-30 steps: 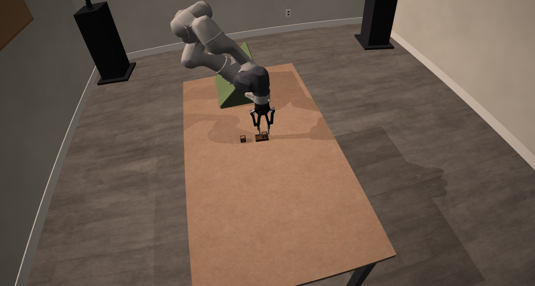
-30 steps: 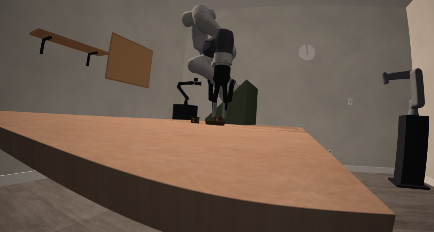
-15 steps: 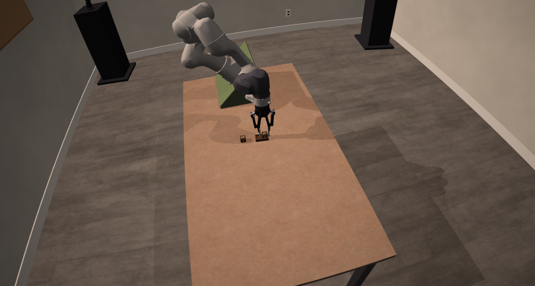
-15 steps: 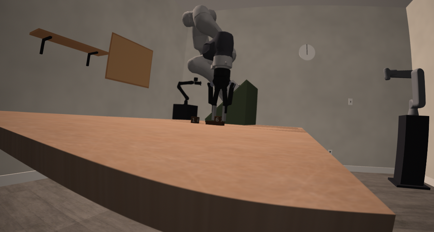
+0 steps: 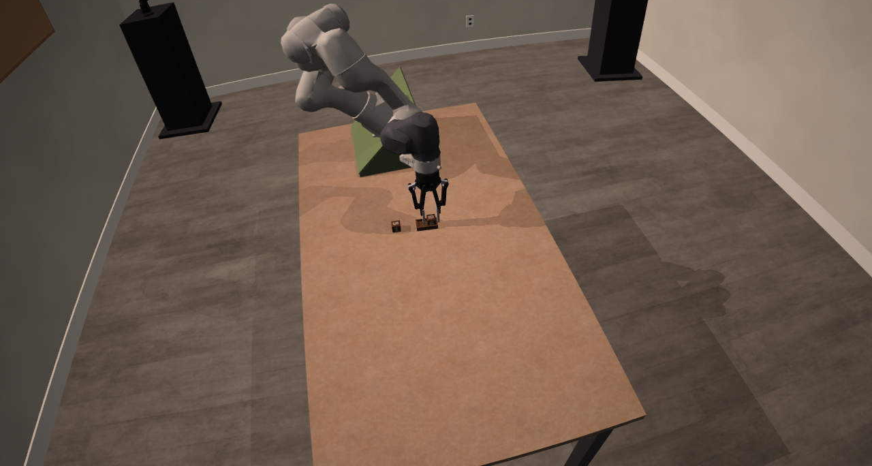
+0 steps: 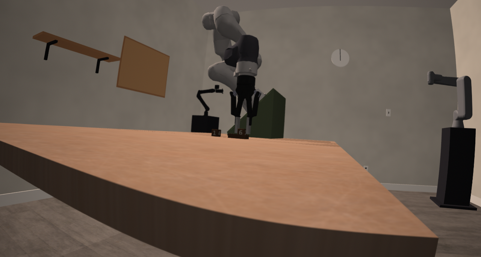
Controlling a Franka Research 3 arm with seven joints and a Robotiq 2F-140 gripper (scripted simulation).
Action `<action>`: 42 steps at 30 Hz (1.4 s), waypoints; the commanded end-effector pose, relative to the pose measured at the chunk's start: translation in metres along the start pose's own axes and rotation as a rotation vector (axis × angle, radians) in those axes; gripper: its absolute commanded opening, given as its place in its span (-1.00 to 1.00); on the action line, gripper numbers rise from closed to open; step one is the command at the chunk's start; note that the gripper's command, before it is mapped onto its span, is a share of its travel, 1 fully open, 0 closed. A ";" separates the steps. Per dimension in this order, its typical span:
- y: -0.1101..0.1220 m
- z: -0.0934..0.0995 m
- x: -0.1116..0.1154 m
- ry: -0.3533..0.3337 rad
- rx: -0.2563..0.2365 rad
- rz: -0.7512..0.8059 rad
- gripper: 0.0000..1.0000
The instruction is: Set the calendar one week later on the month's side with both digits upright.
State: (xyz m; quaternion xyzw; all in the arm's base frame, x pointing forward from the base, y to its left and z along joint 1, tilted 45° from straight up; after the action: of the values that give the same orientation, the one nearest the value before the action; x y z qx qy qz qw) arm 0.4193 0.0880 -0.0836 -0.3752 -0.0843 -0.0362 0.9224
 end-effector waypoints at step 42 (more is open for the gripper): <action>0.000 0.000 0.002 -0.001 0.003 -0.009 -0.68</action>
State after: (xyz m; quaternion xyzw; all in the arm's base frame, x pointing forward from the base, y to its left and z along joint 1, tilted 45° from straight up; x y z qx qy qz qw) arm 0.4196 0.0882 -0.0836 -0.3749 -0.0846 -0.0361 0.9225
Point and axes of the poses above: the point where the finger pads meet when closed, its own z axis back along the fingers, its own y axis across the jaws, x = y × z, the point moved 7 cm from there along z, back along the fingers, and after that the axes turned 10 degrees about -z, right-handed, at the moved point
